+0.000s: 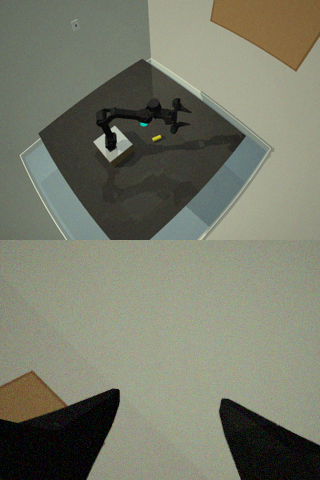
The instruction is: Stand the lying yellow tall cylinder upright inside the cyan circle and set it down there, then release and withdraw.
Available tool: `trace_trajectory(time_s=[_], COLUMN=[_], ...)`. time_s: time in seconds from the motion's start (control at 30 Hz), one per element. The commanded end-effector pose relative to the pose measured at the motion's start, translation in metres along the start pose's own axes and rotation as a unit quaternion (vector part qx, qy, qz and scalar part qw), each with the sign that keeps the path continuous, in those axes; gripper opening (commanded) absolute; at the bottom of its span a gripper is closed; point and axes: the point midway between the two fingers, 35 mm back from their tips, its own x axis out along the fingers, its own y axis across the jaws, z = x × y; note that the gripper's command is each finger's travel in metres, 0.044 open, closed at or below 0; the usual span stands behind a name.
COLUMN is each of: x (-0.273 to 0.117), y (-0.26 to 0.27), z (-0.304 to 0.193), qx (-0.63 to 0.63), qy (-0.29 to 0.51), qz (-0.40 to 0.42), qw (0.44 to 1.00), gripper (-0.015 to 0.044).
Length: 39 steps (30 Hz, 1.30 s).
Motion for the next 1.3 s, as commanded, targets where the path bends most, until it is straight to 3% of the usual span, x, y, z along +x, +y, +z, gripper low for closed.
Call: trace_trajectory(time_s=[0.0,0.23,0.47,0.73,1.0,1.27], x=[-0.002,-0.028,-0.073,-0.142,-0.221,-0.227], y=[-0.034,-0.074,-0.115,-0.156,-0.182,-0.183], z=[-0.073,-0.138,-0.189,-0.221,-0.223,-0.222], qx=[-0.136,-0.267,-0.372,-0.450,-0.473,-0.472], qy=[0.140,0.295,0.450,0.616,0.759,0.769], qz=[-0.051,-0.085,-0.097,-0.087,-0.059,-0.057], qw=[0.979,0.913,0.806,0.641,0.444,0.427], gripper=[0.0309,0.0309,0.0309,0.0309,0.0309,0.0309])
